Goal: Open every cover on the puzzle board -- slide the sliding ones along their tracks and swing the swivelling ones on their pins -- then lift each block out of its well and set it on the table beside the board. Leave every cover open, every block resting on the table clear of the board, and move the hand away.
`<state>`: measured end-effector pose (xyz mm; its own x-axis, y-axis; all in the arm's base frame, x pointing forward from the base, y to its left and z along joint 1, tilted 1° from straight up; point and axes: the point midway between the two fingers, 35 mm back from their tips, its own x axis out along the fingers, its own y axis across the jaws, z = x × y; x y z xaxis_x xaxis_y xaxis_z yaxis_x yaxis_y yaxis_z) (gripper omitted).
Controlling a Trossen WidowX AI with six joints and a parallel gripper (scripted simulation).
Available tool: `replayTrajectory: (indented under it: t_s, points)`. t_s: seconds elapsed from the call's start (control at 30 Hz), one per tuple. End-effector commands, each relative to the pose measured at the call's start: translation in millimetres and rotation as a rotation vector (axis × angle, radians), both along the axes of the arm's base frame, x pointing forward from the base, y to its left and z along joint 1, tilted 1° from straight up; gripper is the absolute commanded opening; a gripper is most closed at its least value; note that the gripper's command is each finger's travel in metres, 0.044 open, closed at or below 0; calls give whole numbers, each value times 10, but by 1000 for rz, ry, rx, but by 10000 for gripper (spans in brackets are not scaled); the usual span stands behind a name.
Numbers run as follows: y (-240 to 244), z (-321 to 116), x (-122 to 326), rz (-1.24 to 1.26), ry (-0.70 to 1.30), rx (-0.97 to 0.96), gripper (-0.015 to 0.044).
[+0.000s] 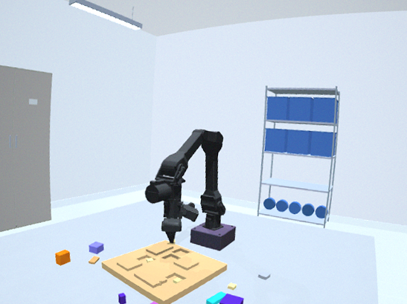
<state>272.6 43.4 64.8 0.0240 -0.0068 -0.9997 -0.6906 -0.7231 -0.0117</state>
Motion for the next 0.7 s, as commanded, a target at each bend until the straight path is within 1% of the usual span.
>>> replayTrajectory:
  t_s: [0.0, 0.27, 0.67]
  points:
    - [-1, 129, 13, -4, -15, -1, 80]
    - [21, 267, 1, -4, -15, 0, 80]
    - [423, 276, 13, -4, -15, 4, 80]
